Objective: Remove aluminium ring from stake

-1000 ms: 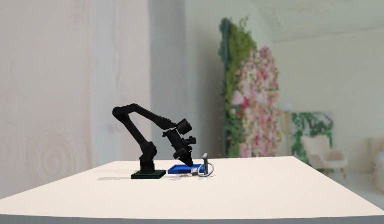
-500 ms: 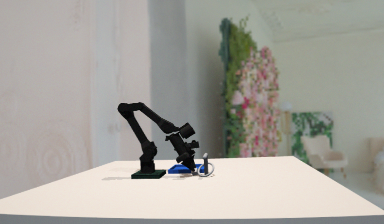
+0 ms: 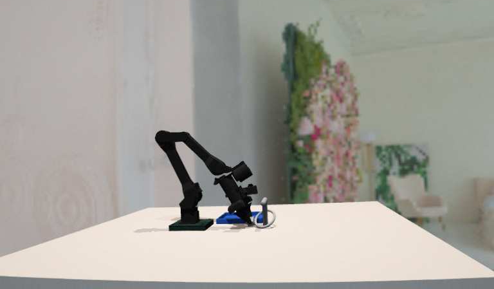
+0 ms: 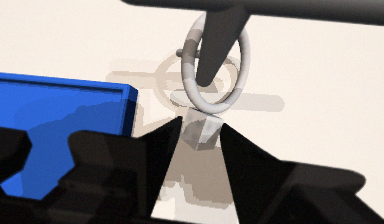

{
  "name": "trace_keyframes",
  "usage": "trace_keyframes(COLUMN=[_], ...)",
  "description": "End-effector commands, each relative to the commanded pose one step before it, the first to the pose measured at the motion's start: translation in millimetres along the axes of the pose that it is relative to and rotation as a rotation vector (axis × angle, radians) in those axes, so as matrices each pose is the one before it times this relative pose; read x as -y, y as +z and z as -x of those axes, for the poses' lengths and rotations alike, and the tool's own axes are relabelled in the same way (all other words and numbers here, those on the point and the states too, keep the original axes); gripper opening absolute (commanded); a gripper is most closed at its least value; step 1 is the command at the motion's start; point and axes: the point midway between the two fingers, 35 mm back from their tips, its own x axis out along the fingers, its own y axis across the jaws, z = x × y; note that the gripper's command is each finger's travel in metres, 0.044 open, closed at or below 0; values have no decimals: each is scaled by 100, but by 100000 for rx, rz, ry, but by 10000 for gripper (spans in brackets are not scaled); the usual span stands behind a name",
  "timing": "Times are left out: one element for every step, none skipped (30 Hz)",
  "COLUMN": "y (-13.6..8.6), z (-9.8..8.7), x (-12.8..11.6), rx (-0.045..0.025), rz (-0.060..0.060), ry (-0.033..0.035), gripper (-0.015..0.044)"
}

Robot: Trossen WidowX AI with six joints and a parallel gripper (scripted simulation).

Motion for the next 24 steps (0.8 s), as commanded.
trace_keyframes(y=[69,0,0,0,0,0,0,0,0,0,0,0,0,0,0,0,0,0,0,0,0,13,40,67], z=[46,0,0,0,0,0,0,0,0,0,0,0,0,0,0,0,0,0,0,0,0,19,58,97], x=[-9,0,0,0,0,0,0,0,0,0,0,0,0,0,0,0,0,0,0,0,0,0,-1,-2], rx=[222,0,0,0,0,0,0,0,0,0,0,0,0,0,0,0,0,0,0,0,0,-4,-13,-22], rz=[2,0,0,0,0,0,0,0,0,0,0,0,0,0,0,0,0,0,0,0,0,5,15,24], ry=[34,0,0,0,0,0,0,0,0,0,0,0,0,0,0,0,0,0,0,0,0,3,8,13], gripper=[147,140,133,127,120,113,107,100,93,87,80,73,67,60,53,47,40,33,27,20,13,0,0,0])
